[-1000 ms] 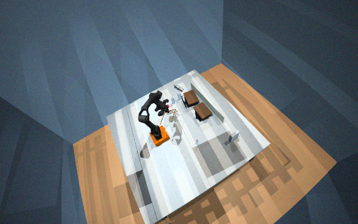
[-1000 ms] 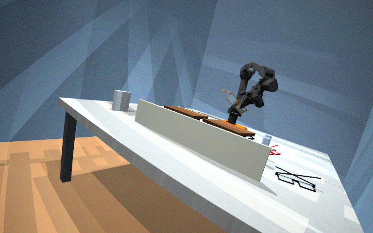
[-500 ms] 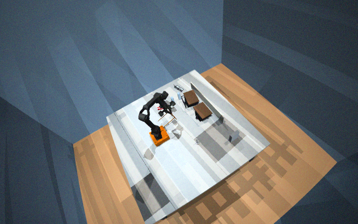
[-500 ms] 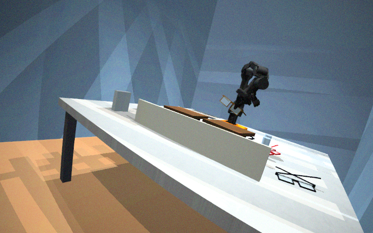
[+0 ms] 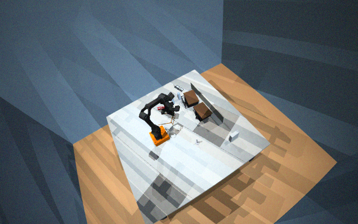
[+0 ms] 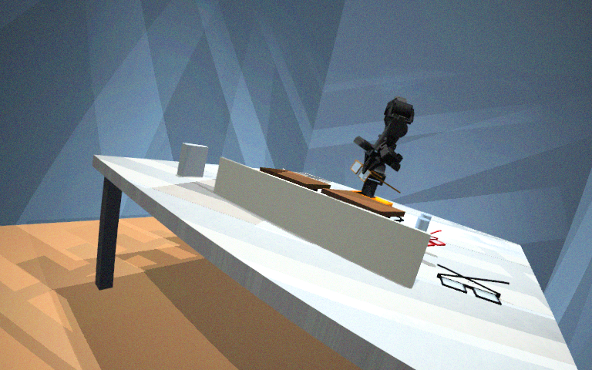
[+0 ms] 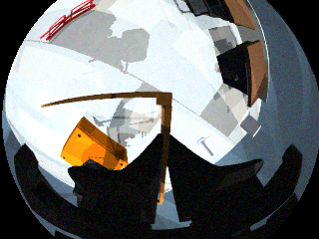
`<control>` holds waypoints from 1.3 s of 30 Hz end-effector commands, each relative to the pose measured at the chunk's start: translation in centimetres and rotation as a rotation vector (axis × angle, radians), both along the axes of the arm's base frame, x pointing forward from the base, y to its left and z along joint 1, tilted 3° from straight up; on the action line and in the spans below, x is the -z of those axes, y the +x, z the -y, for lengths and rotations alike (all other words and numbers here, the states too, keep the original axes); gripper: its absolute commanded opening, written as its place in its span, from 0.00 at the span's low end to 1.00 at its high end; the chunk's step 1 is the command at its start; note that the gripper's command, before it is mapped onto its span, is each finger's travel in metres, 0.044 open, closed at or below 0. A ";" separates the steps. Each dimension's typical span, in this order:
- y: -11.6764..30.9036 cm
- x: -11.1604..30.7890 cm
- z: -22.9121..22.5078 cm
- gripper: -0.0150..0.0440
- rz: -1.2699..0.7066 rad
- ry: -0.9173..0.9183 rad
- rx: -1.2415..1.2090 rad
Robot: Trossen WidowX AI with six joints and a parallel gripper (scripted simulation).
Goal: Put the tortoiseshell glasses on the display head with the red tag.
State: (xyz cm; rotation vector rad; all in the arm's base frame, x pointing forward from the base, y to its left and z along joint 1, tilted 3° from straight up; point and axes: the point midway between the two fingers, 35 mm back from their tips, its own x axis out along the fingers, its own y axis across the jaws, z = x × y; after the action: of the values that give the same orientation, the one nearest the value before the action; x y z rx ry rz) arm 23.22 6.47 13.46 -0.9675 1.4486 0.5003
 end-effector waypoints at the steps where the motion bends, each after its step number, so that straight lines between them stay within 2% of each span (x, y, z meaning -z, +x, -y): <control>1: 0.4 0.3 0.6 0.25 0.019 0.035 0.158; 39: 3.0 2.6 8.8 0.25 0.199 0.263 1.958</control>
State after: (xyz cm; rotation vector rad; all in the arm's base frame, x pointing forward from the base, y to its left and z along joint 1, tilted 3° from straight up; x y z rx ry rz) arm 26.06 -1.79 11.03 0.6807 1.4414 -0.7453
